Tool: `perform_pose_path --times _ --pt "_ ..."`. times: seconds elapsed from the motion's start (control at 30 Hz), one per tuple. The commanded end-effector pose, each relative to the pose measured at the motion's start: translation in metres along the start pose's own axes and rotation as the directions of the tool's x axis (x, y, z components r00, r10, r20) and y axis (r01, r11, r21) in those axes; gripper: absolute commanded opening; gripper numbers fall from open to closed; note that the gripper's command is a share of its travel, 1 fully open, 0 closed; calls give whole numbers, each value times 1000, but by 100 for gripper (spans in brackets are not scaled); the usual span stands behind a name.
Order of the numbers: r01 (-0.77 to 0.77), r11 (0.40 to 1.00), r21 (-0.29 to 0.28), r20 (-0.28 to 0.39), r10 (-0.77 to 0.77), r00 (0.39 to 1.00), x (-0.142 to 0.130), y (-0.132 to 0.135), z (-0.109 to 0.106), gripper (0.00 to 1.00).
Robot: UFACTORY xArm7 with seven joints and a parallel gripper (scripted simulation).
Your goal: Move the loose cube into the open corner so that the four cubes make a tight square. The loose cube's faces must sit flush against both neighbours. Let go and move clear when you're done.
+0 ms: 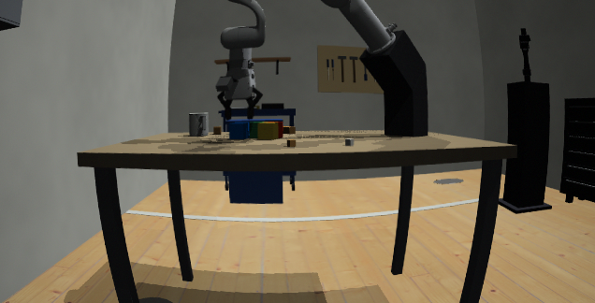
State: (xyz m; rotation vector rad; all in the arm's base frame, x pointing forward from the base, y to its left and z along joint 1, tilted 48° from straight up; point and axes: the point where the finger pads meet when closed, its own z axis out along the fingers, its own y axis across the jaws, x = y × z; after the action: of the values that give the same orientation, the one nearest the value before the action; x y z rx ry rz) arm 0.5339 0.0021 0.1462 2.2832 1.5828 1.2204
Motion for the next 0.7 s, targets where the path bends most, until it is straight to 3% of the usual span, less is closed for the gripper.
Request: perform_pose_path --times 0.0,0.67 --pt "0 1000 0 1 0 1000 0 1 -15 83" --pt "0 1000 0 1 0 1000 0 1 -52 83"
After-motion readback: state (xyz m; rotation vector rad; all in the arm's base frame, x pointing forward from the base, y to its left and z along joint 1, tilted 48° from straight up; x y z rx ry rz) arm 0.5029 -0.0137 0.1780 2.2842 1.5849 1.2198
